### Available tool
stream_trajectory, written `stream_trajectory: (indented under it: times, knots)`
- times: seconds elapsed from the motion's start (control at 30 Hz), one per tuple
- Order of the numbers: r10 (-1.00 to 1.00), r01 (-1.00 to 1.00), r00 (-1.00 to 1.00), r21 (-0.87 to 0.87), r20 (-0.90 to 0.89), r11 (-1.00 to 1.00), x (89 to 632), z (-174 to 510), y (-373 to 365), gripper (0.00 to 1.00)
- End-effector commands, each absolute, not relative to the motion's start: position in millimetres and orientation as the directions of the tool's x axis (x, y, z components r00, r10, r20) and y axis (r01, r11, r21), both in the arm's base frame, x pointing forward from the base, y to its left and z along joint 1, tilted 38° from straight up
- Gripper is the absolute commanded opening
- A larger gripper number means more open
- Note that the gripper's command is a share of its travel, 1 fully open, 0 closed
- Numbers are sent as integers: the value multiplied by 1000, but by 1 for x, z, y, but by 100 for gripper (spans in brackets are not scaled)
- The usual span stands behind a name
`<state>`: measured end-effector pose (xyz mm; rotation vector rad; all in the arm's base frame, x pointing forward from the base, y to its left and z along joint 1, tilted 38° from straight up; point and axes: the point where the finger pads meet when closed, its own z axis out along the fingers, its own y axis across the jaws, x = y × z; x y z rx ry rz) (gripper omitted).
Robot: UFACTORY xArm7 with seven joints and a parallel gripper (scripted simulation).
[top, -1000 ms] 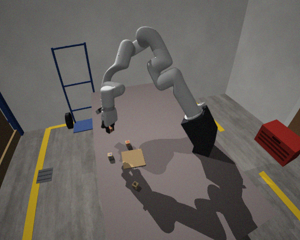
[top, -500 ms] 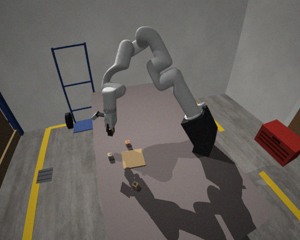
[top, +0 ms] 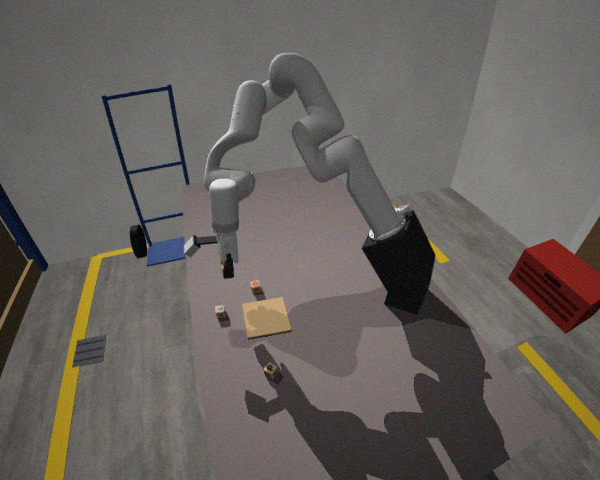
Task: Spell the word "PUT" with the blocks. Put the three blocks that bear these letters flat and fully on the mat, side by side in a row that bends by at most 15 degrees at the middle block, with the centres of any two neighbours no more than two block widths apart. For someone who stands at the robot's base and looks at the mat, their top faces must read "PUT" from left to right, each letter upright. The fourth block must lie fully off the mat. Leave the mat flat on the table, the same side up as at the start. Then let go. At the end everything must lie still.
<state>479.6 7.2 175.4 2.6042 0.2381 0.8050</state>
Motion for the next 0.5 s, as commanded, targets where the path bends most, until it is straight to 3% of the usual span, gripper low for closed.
stream_trajectory:
  times: [0.0, 0.47]
  knots:
    - [395, 159, 809, 486, 434, -859, 477, 170, 15, 27]
    - [717, 491, 675, 620, 174, -613, 463, 144, 33, 27]
